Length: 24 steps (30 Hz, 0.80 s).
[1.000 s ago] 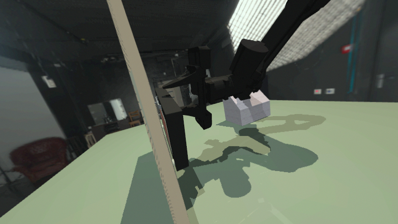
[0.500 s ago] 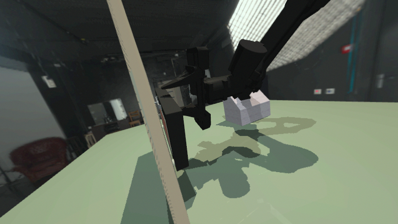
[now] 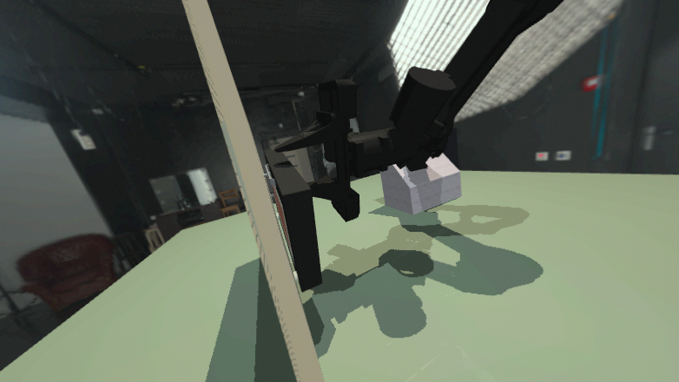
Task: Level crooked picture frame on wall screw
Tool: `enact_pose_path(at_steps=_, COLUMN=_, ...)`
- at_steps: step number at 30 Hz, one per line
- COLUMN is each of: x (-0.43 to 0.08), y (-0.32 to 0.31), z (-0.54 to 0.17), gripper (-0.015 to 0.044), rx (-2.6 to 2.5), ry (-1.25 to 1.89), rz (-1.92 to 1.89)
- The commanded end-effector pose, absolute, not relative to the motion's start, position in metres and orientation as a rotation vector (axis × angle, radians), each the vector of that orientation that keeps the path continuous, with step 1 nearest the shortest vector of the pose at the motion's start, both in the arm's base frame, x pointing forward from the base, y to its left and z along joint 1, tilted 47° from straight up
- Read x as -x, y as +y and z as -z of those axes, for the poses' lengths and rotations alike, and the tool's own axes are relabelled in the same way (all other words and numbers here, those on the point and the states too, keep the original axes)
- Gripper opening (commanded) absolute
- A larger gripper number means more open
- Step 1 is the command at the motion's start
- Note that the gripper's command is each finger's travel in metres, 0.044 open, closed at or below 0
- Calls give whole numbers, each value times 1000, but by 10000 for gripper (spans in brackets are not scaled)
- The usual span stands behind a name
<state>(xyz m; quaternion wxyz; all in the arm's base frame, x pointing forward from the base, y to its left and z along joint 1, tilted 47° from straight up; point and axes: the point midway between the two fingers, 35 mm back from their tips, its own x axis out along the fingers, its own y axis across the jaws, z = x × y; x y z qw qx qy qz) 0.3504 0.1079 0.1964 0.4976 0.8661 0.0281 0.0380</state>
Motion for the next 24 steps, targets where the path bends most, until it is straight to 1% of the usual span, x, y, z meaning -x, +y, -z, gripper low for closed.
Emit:
enact_pose_path(at_steps=1, x=-351, y=109, z=-197, gripper=260, rx=-2101, ry=73, rz=-97)
enact_pose_path(at_steps=9, x=-351, y=109, z=-197, gripper=260, rx=-2101, ry=73, rz=-97)
enact_pose_path(at_steps=16, x=-351, y=109, z=-197, gripper=76, rx=-2101, ry=73, rz=-97)
enact_pose_path(at_steps=23, x=-351, y=109, z=-197, gripper=30, rx=-2101, ry=73, rz=-97)
enact_pose_path(at_steps=24, x=-351, y=109, z=-197, gripper=3, rx=-2101, ry=73, rz=-97)
